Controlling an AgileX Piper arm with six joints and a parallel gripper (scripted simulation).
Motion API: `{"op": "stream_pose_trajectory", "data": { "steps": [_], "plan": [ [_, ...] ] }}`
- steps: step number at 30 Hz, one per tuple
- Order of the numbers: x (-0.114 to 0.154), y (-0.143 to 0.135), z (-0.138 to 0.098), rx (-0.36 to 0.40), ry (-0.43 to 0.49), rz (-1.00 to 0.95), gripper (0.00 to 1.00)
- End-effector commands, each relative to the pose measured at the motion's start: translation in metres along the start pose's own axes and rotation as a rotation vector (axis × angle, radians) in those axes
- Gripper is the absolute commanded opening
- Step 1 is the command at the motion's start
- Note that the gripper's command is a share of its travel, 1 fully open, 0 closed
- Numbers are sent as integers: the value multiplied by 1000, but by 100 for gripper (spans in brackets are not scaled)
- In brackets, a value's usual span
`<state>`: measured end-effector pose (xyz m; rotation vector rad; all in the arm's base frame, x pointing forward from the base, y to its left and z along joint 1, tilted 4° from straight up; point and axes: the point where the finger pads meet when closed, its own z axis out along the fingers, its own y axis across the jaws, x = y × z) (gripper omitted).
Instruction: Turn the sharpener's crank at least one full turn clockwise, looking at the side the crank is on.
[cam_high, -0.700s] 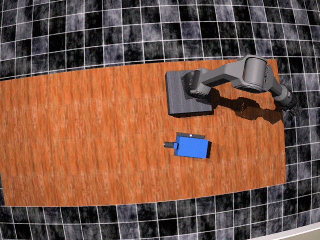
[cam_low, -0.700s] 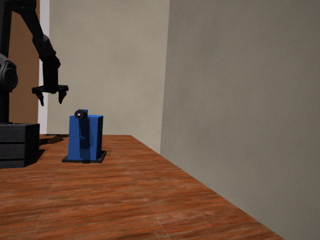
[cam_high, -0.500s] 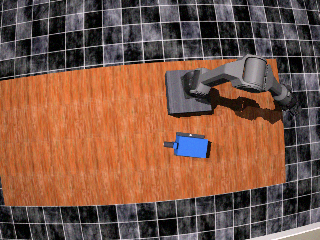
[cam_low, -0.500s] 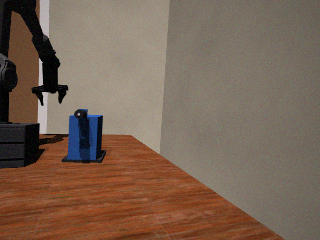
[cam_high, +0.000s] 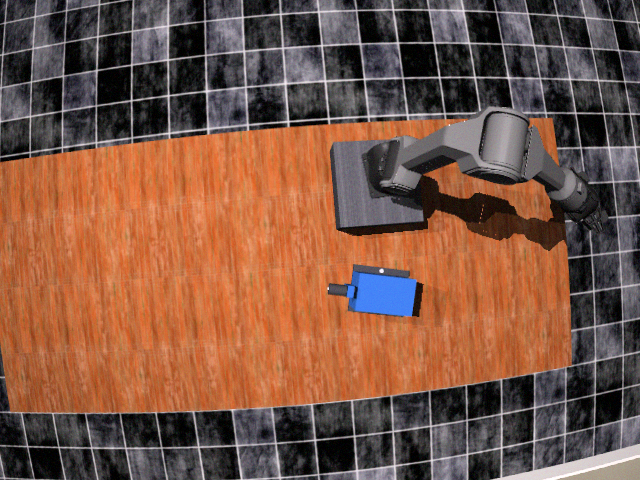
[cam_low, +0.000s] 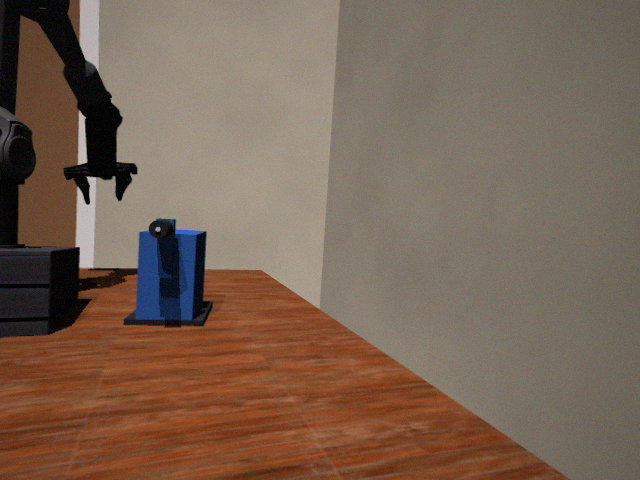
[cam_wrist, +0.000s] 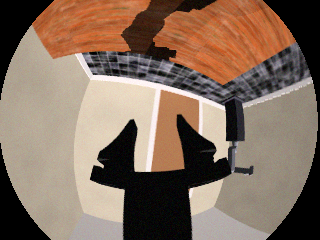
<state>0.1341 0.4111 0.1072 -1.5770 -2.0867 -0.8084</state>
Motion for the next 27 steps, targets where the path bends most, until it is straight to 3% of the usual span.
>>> {"op": "stream_pose_trajectory", "data": {
  "steps": [1,15,23,27],
  "plan": [
    [6,2,-7,-3,1,-1,69],
    [40,15,-56,-3,1,-9,69],
    [11,39,-63,-56,-103,-97,69],
    [-4,50,-68,-59,-102,-4,69]
  ]
}}
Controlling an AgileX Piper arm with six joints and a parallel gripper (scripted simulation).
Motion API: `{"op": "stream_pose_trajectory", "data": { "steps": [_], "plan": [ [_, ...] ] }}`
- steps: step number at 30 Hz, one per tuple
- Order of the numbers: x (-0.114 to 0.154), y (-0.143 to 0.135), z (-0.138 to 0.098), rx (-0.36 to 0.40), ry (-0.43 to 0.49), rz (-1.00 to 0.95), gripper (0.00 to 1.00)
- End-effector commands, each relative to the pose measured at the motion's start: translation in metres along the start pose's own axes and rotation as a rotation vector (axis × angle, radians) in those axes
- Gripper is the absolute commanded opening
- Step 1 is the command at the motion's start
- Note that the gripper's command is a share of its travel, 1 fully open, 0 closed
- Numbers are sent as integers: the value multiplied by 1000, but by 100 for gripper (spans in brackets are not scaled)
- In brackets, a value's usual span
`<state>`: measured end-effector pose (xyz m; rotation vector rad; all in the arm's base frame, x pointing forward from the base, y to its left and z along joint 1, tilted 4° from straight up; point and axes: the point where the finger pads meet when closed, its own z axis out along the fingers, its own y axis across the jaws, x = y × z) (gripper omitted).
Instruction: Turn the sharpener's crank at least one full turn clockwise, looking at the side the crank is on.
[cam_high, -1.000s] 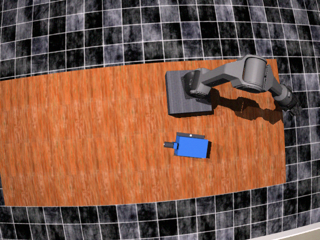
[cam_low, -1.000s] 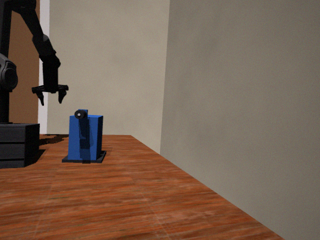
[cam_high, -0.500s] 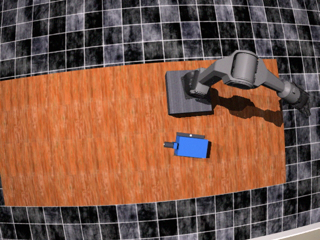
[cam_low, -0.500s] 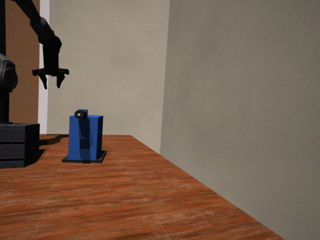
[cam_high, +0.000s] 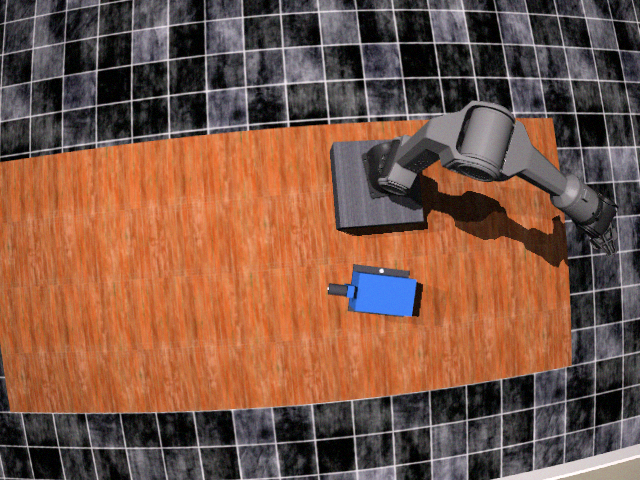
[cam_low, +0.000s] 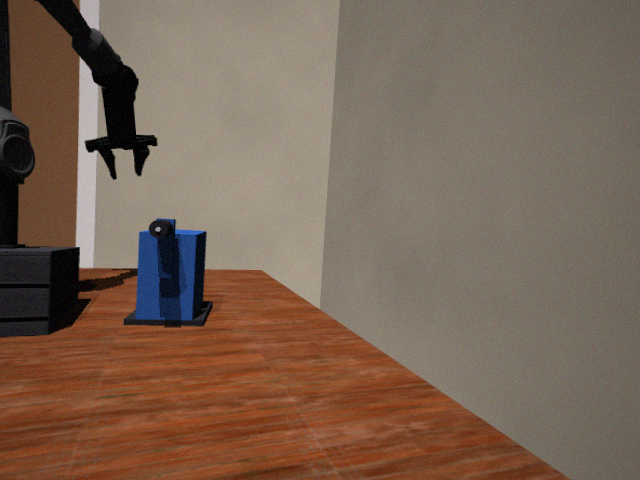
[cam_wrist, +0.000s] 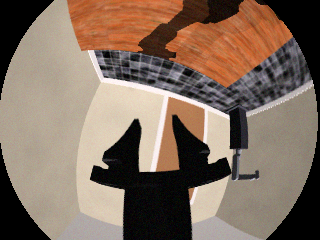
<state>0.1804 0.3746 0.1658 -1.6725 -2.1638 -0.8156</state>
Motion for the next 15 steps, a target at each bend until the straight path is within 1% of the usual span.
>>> {"op": "stream_pose_trajectory", "data": {
  "steps": [1,3,4,5,7,10,12,15],
  "plan": [
    [-5,4,-1,1,1,7,69],
    [-5,4,-1,1,1,7,69],
    [-8,8,-2,-15,-27,-14,69],
    [-13,11,-3,-23,-45,-33,69],
    [-21,16,-5,-22,-46,19,69],
    [-33,24,-7,-22,-46,19,69],
    [-40,30,-9,-43,-92,24,69],
    [-54,37,-12,-41,-93,32,69]
  ]
}}
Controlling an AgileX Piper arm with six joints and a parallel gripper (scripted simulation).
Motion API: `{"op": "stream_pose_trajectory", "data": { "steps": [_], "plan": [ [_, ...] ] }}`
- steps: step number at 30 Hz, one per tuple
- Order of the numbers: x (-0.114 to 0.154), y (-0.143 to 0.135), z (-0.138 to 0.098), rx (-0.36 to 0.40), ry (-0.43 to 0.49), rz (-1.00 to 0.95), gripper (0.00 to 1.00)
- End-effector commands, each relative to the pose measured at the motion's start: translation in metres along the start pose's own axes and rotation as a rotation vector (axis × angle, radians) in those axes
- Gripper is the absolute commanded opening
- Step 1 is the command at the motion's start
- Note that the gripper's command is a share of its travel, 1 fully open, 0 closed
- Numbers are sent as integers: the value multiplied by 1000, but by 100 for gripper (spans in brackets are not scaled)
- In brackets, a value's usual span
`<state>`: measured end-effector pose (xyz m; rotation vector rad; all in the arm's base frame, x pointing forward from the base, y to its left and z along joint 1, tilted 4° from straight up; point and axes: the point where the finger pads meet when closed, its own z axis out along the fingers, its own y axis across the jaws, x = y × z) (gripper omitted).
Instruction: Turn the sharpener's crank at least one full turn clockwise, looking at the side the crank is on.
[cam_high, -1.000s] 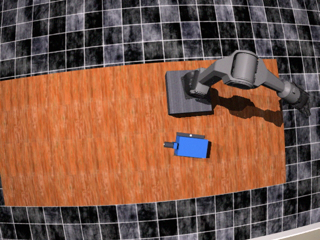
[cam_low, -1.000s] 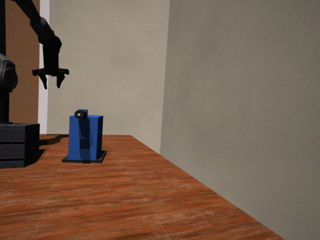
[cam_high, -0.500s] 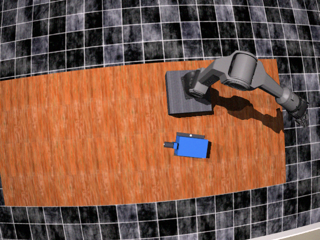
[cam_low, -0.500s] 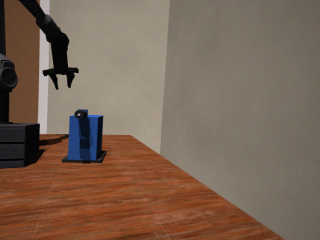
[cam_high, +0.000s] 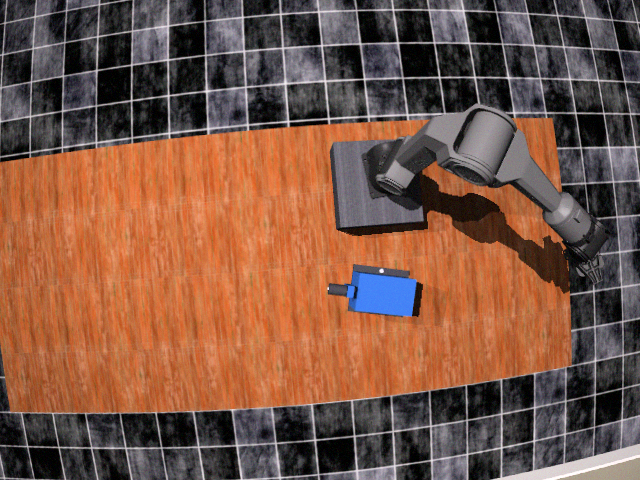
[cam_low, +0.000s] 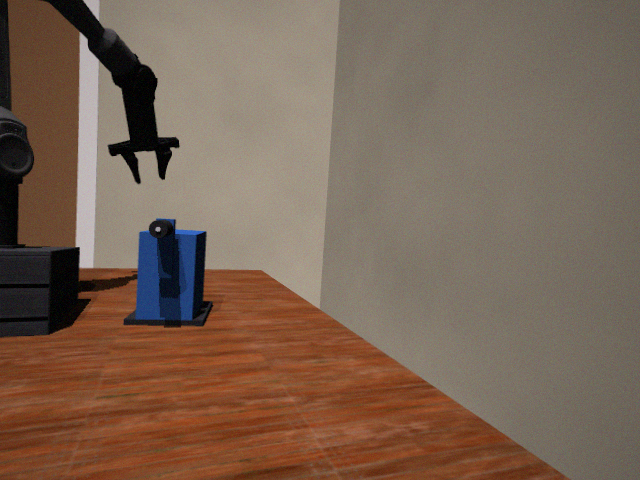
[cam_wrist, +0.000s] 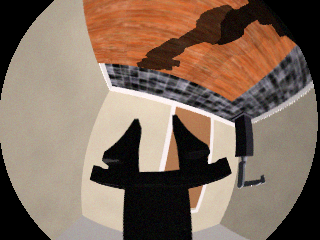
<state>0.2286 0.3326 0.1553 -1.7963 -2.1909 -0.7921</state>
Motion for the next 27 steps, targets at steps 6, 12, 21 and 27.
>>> {"op": "stream_pose_trajectory", "data": {
  "steps": [6,12,21,27],
  "plan": [
    [-18,12,-4,-17,-43,14,69],
    [-44,26,-9,-25,-74,26,69],
    [-80,41,-17,-35,-135,50,69],
    [-104,48,-23,-33,-135,50,69]
  ]
}}
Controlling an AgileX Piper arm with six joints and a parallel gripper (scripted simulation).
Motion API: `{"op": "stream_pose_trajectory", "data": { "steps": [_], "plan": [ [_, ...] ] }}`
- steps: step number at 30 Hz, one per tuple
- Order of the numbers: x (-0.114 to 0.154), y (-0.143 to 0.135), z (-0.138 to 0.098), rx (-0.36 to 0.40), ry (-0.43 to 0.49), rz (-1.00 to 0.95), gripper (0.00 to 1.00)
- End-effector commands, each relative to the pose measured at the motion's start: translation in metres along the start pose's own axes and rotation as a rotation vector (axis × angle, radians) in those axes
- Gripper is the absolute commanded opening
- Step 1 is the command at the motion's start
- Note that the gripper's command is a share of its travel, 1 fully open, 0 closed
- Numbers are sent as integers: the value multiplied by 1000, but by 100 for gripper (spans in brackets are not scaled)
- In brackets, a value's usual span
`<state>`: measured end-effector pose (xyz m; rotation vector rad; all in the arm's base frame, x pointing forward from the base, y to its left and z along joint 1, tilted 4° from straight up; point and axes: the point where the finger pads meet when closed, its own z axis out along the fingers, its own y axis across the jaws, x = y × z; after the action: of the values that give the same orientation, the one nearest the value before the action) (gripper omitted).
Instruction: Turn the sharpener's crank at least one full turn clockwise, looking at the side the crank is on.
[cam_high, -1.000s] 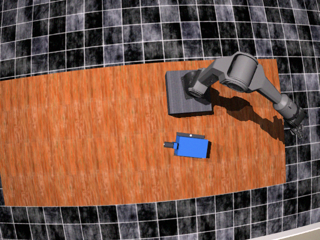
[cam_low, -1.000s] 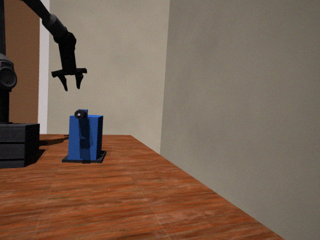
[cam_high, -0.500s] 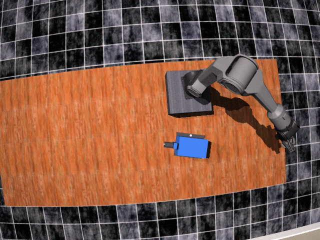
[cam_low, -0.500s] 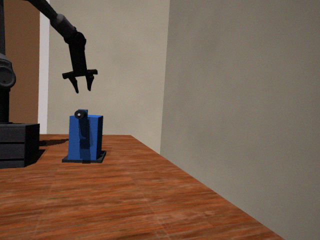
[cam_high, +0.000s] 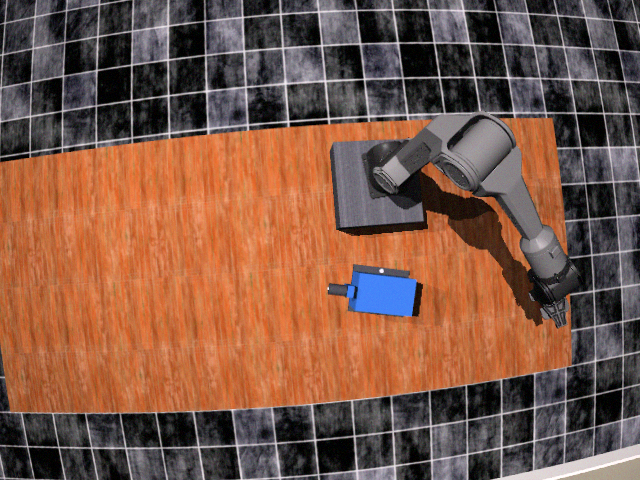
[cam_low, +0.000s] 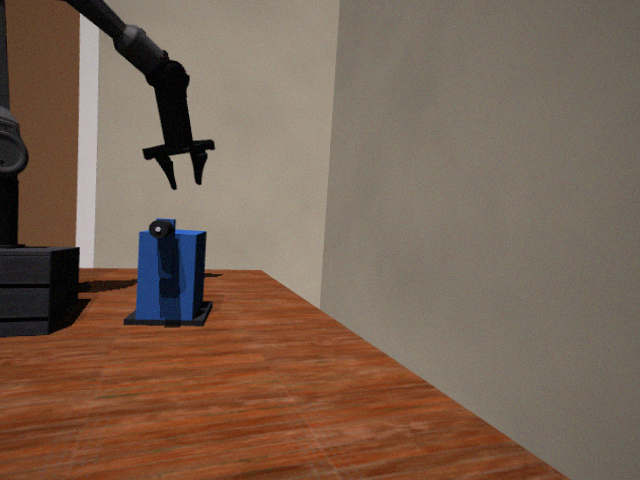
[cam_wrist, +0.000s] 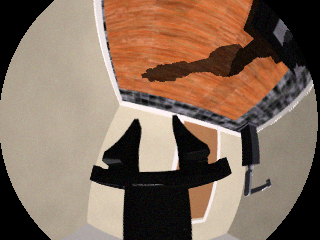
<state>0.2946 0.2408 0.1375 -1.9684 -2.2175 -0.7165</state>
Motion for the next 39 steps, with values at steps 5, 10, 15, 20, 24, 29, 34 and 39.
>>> {"op": "stream_pose_trajectory", "data": {
  "steps": [5,10,15,20,24,29,34,39],
  "plan": [
    [-25,8,-5,-4,-42,20,69],
    [-50,14,-9,-5,-86,39,69],
    [-64,17,-12,-3,-85,41,69],
    [-88,20,-17,1,-126,64,69],
    [-107,23,-21,6,-166,89,69],
    [-122,22,-25,8,-164,89,69],
    [-146,21,-32,16,-200,114,69],
    [-170,20,-39,31,-236,143,69]
  ]
}}
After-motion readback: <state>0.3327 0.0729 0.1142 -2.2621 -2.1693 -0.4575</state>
